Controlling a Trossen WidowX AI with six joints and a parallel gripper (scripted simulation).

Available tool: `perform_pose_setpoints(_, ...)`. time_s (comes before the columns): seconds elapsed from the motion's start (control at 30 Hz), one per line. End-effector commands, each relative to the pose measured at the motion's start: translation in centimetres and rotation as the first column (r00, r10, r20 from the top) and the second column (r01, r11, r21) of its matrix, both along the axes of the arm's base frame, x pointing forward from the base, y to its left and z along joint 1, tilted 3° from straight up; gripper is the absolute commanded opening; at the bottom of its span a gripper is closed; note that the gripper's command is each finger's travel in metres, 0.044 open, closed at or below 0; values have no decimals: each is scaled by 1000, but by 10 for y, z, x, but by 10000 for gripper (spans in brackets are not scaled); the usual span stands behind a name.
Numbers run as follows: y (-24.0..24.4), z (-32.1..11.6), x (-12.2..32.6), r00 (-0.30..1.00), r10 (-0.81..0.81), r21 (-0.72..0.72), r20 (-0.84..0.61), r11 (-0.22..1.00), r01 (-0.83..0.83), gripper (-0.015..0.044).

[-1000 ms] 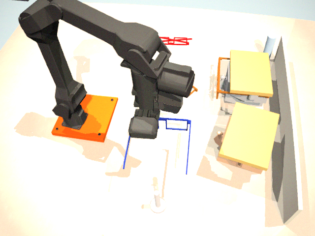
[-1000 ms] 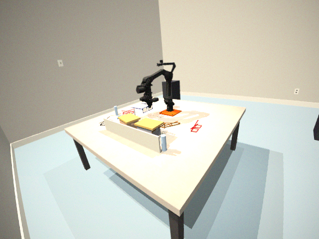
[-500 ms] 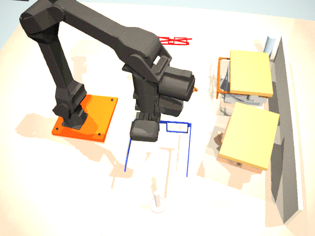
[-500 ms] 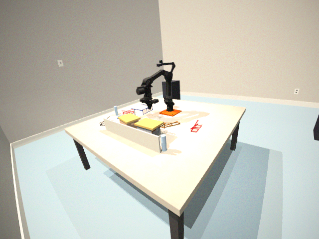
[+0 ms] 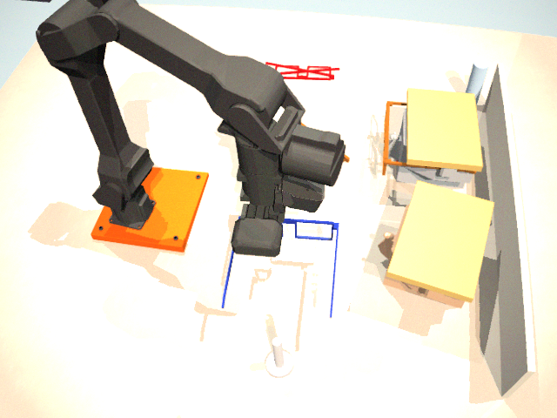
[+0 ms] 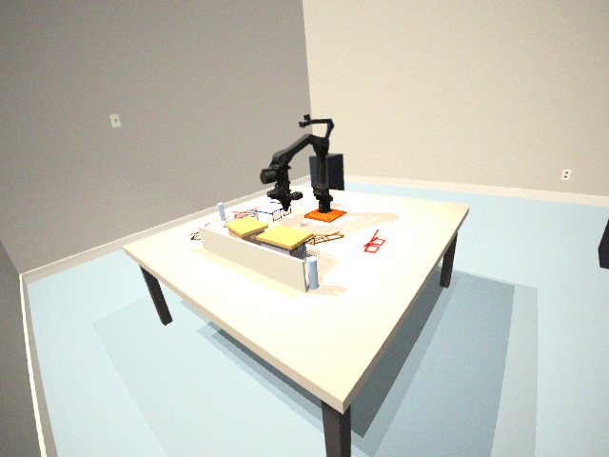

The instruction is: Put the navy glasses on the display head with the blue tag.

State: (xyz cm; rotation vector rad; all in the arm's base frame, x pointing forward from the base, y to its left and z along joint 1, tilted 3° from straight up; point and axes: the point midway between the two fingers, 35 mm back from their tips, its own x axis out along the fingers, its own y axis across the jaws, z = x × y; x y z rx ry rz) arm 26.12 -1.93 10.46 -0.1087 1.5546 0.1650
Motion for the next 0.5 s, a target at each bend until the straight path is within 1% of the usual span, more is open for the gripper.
perform_pose_setpoints(0.0,1,-5,-1,1000,-6,5,-5,1000,6,0)
perform_pose_setpoints(0.47,1,-16,-1,1000,-6,5,-5,1000,6,0)
